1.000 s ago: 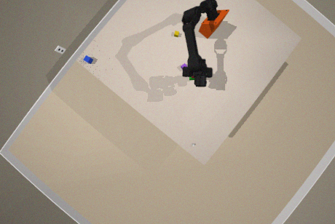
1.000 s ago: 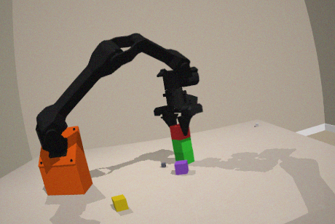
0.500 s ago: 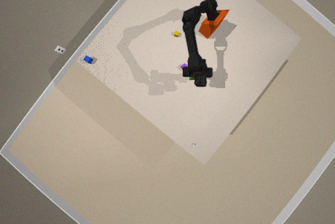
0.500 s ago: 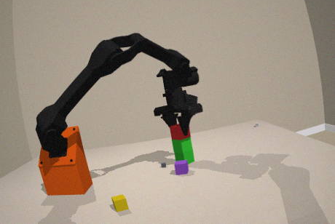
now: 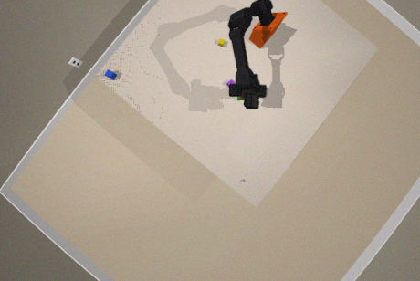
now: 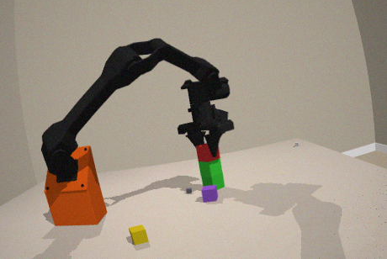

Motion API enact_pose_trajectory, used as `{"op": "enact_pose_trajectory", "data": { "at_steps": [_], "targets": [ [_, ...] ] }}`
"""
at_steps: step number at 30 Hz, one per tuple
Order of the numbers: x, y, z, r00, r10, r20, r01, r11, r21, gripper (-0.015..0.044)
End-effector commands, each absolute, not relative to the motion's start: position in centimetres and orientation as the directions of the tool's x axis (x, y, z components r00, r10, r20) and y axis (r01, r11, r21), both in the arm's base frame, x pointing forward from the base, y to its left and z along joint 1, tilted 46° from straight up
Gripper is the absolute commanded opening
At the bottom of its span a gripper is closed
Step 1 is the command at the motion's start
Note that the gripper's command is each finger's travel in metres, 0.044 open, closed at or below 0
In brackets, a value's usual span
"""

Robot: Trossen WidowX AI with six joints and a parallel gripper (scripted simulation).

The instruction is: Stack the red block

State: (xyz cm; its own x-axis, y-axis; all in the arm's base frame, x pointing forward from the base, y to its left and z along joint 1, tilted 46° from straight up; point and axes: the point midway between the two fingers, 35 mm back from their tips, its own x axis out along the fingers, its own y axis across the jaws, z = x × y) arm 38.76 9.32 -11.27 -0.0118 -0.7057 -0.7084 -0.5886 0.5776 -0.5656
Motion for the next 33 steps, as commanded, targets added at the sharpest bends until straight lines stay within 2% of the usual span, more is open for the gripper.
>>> {"op": "enact_pose_trajectory", "data": {
  "at_steps": [1, 14, 33],
  "targets": [
    [38.77, 9.29, -11.27, -0.012, -0.706, -0.709, -0.588, 0.578, -0.566, 0.0105],
    [38.77, 9.29, -11.27, -0.012, -0.706, -0.709, -0.588, 0.578, -0.566, 0.0440],
    [38.77, 9.29, -11.27, -0.012, -0.706, -0.709, -0.588, 0.578, -0.566, 0.0440]
  ]
}}
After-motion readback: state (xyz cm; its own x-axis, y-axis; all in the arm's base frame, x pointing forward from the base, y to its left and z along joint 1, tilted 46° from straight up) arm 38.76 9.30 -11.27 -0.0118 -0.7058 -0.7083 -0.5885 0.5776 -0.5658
